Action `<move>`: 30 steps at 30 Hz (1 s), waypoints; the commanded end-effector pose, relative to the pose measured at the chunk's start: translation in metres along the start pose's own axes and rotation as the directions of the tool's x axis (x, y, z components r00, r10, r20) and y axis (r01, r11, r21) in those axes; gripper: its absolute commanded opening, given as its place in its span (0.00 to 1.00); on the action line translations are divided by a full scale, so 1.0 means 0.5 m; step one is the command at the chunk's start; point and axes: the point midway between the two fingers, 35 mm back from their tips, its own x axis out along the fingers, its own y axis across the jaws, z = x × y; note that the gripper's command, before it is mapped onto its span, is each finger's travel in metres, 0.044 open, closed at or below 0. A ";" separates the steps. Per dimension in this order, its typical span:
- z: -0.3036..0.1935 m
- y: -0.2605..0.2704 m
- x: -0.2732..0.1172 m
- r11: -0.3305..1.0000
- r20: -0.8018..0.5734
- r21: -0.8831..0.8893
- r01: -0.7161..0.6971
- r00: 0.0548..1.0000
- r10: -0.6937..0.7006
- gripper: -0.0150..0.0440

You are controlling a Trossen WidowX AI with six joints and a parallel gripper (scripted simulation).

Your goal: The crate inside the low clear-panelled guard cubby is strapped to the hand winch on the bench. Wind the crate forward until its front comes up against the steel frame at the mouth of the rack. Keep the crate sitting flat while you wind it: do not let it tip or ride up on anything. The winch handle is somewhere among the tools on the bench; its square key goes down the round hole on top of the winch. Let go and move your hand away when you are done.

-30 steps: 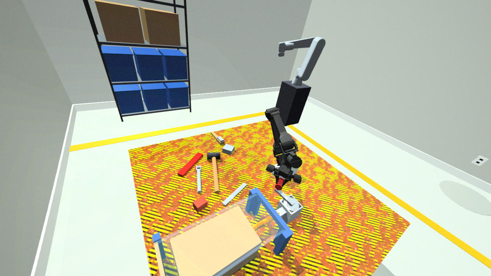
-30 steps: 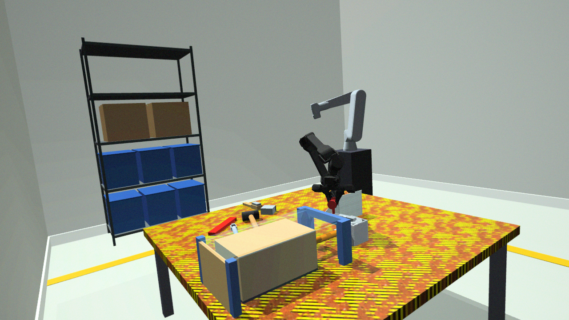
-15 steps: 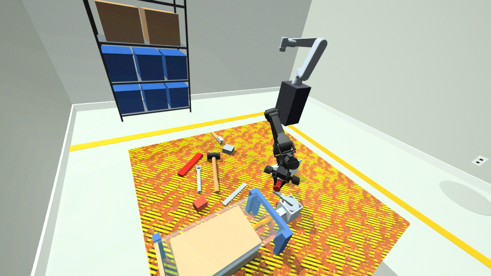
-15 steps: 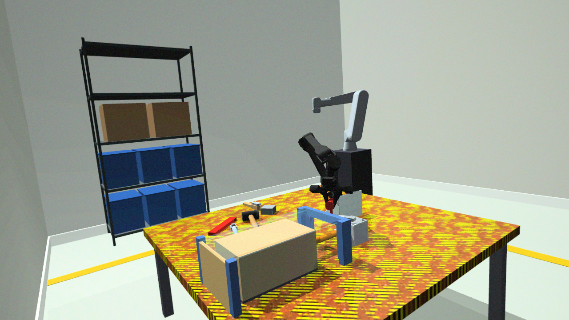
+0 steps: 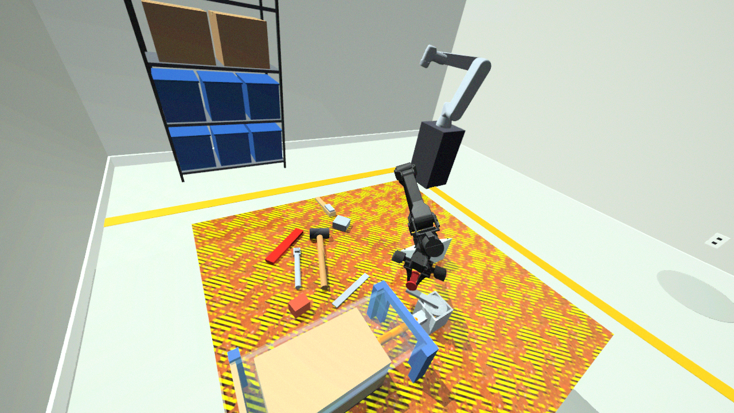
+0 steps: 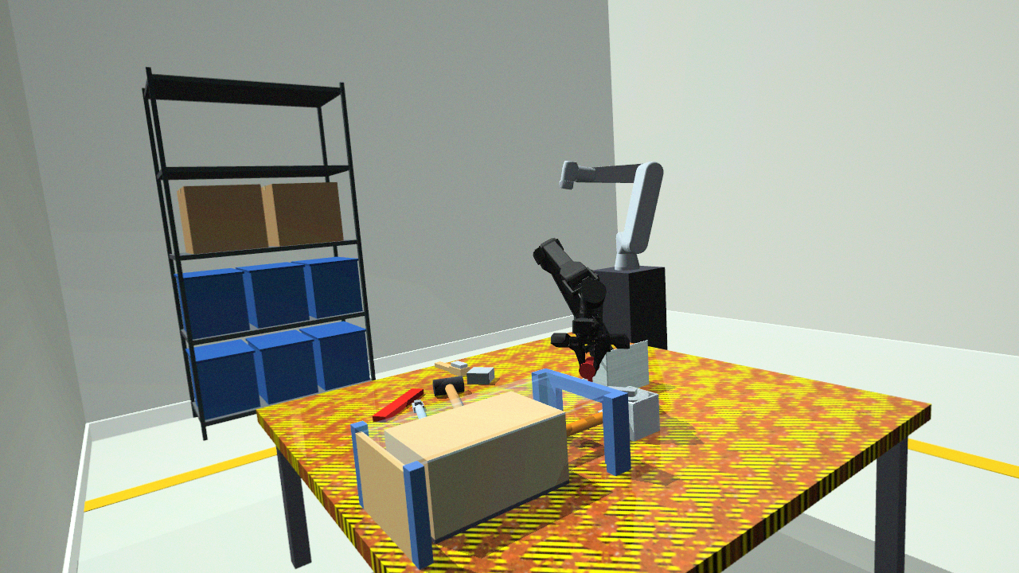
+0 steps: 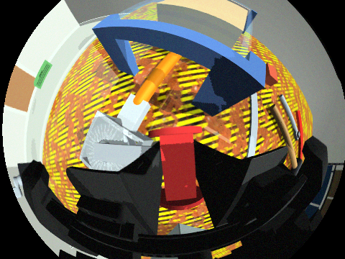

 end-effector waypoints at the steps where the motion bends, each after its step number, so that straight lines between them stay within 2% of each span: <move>1: 0.015 -0.001 0.012 1.000 0.000 0.002 0.003 1.000 -0.003 0.25; 30: 0.085 0.014 0.044 1.000 0.002 0.004 0.003 1.000 -0.003 0.25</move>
